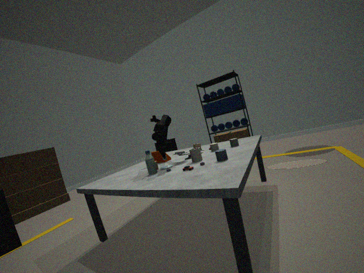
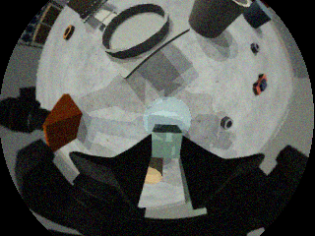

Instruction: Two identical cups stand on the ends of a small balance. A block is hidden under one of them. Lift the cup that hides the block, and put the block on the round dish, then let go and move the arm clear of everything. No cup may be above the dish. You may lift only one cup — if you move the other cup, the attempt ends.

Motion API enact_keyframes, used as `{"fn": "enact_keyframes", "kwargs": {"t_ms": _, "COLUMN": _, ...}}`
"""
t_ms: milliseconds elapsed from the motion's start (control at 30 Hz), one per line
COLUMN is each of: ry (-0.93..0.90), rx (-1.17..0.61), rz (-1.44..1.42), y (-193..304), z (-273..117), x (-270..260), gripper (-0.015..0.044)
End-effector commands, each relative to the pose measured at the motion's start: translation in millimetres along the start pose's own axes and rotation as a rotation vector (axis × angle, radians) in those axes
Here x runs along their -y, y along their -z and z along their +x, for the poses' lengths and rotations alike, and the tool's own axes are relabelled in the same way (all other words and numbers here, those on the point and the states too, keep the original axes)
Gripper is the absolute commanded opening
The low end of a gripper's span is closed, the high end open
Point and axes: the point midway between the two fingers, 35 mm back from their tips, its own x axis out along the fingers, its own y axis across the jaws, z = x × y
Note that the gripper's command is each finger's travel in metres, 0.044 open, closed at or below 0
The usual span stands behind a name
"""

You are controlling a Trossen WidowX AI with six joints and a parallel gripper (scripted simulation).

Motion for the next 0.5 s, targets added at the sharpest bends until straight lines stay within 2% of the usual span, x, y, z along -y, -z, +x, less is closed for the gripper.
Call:
{"fn": "enact_keyframes", "kwargs": {"t_ms": 0, "ry": 0.02, "rx": -0.006, "rz": -0.014, "y": 3, "z": -1, "x": 3, "gripper": 0.0}}
{"fn": "enact_keyframes", "kwargs": {"t_ms": 300, "ry": 0.02, "rx": -0.005, "rz": -0.014, "y": 3, "z": 37, "x": 4, "gripper": 0.0}}
{"fn": "enact_keyframes", "kwargs": {"t_ms": 467, "ry": 0.019, "rx": -0.005, "rz": -0.014, "y": 3, "z": 41, "x": 3, "gripper": 0.0}}
